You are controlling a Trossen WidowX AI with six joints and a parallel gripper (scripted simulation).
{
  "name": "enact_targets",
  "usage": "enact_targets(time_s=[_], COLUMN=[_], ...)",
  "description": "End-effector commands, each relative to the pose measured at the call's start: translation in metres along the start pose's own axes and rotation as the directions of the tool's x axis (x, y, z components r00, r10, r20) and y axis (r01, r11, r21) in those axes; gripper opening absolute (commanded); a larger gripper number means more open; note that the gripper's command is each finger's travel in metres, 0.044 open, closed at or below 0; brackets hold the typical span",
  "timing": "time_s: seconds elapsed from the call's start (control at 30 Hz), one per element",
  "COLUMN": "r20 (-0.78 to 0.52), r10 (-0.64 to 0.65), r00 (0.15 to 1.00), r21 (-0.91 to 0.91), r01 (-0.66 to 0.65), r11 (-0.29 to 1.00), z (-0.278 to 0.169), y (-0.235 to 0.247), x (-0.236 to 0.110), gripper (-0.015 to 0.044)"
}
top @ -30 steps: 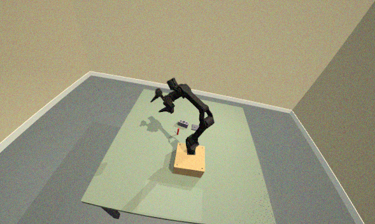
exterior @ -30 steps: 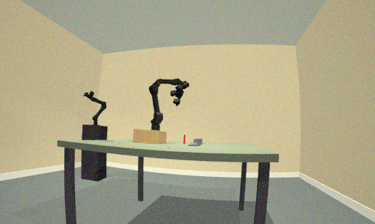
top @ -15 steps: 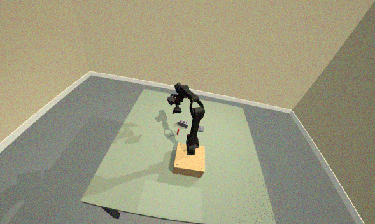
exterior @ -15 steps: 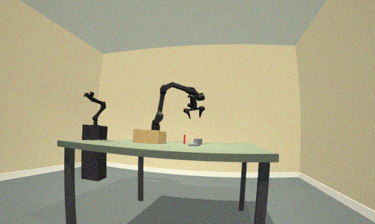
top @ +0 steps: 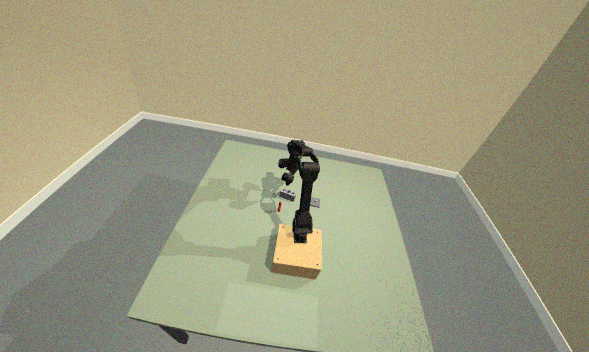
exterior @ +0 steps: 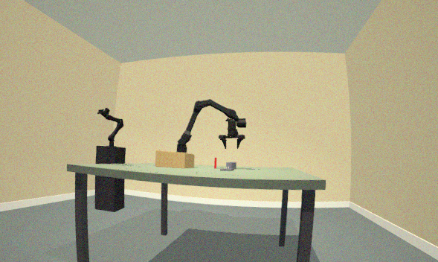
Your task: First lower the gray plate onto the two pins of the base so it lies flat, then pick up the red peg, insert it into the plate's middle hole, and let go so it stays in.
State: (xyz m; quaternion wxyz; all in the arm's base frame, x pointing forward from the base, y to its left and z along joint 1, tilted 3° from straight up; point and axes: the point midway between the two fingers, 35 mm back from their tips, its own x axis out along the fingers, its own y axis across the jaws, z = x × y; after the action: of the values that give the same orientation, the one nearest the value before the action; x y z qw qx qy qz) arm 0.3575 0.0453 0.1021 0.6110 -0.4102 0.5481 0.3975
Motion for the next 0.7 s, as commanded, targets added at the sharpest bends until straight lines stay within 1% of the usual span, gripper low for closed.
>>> enact_targets(time_s=[0.0,0.07,0.1,0.27,0.37,0.67], r20=[-0.013,-0.013,-0.013,-0.013,-0.013,-0.013], r10=[0.007,0.007,0.007,0.007,0.007,0.007], r00=[1.000,1.000,1.000,1.000,1.000,1.000], r21=[0.014,0.014,0.014,0.014,0.014,0.014], r01=[-0.006,-0.007,-0.007,-0.007,-0.007,-0.007], r11=[1.000,1.000,1.000,1.000,1.000,1.000], z=[-0.003,-0.005,-0.005,-0.006,-0.008,-0.008], y=[-0.002,-0.002,-0.002,-0.002,-0.004,-0.004], x=[0.025,0.056,0.064,0.068,0.081,0.089], gripper=[0.0440,0.0440,0.0440,0.0440,0.0440,0.0440])
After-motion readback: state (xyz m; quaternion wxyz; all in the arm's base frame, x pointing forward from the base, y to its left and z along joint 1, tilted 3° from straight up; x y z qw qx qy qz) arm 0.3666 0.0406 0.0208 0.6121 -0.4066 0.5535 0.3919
